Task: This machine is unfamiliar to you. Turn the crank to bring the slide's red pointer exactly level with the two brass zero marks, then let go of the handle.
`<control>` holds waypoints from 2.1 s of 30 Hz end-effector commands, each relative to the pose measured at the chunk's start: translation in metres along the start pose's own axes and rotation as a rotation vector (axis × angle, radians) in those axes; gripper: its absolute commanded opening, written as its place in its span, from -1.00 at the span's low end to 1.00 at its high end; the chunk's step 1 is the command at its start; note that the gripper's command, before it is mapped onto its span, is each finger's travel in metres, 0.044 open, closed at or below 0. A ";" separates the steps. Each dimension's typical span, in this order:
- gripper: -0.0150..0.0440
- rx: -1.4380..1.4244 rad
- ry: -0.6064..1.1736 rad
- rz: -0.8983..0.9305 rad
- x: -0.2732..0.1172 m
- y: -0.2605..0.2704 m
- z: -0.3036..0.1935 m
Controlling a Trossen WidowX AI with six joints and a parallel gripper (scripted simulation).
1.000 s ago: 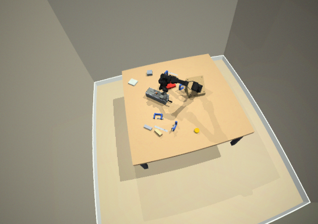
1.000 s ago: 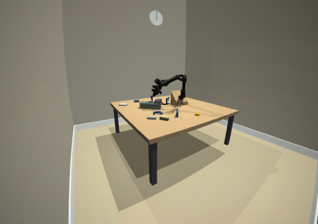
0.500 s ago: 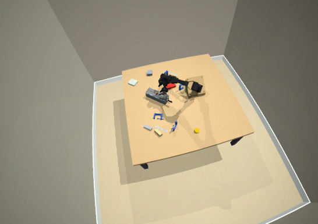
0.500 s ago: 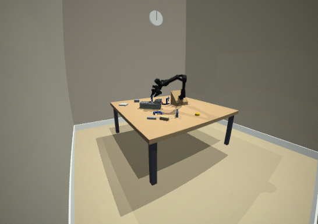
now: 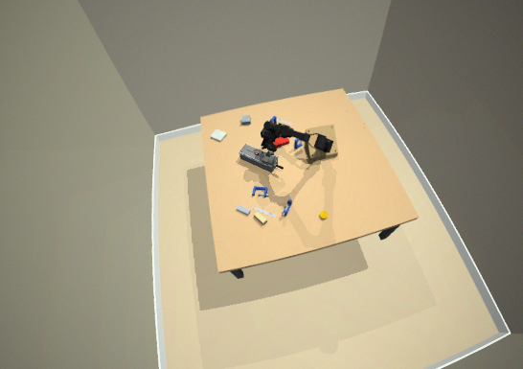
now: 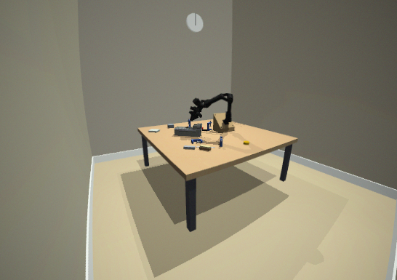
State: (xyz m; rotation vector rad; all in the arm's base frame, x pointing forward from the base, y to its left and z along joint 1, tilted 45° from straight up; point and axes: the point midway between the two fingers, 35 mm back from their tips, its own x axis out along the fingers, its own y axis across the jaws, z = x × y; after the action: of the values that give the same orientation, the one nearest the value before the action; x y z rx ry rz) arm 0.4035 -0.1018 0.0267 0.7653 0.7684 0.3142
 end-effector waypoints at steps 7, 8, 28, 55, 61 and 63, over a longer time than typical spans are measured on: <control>-0.49 0.000 0.000 0.000 0.000 0.000 0.000; -0.49 0.000 0.000 0.000 0.000 0.000 0.000; 0.13 0.000 0.000 0.001 0.000 0.000 0.000; 1.00 0.000 0.001 0.000 -0.039 0.001 0.034; 1.00 0.000 0.001 0.000 -0.039 0.001 0.034; 1.00 0.000 0.001 0.000 -0.039 0.001 0.034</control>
State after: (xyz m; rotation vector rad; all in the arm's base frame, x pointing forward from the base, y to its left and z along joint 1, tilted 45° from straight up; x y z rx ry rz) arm 0.4005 -0.1375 0.0613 0.7699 0.7737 0.3091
